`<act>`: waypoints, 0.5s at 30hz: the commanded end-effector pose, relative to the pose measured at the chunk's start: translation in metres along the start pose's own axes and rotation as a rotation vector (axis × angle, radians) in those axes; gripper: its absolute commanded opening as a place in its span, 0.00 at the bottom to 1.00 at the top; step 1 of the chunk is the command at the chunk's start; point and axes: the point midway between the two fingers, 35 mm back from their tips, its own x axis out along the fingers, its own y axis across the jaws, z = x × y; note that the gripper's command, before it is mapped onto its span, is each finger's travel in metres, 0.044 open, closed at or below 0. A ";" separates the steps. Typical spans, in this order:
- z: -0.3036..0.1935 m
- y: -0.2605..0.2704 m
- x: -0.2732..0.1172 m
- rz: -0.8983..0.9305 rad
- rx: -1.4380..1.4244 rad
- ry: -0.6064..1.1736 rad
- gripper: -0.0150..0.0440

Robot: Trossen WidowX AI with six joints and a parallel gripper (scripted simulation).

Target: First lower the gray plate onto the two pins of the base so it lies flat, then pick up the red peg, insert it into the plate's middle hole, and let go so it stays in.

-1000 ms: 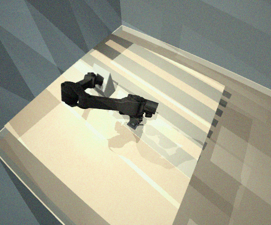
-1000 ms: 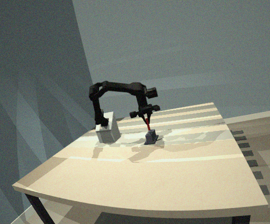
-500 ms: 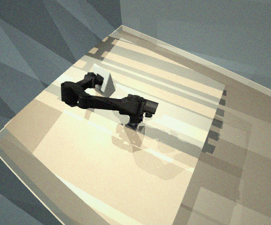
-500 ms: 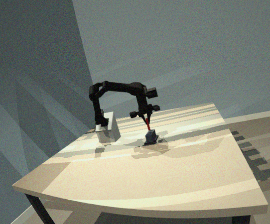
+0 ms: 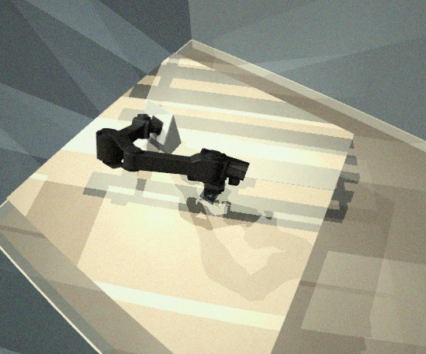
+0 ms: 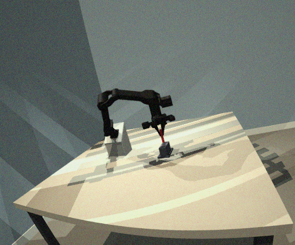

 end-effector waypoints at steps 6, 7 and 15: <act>-0.001 -0.001 0.000 -0.002 -0.003 0.000 0.25; -0.001 -0.001 0.000 -0.002 -0.003 0.000 0.25; -0.001 -0.001 0.008 -0.003 -0.005 -0.002 0.25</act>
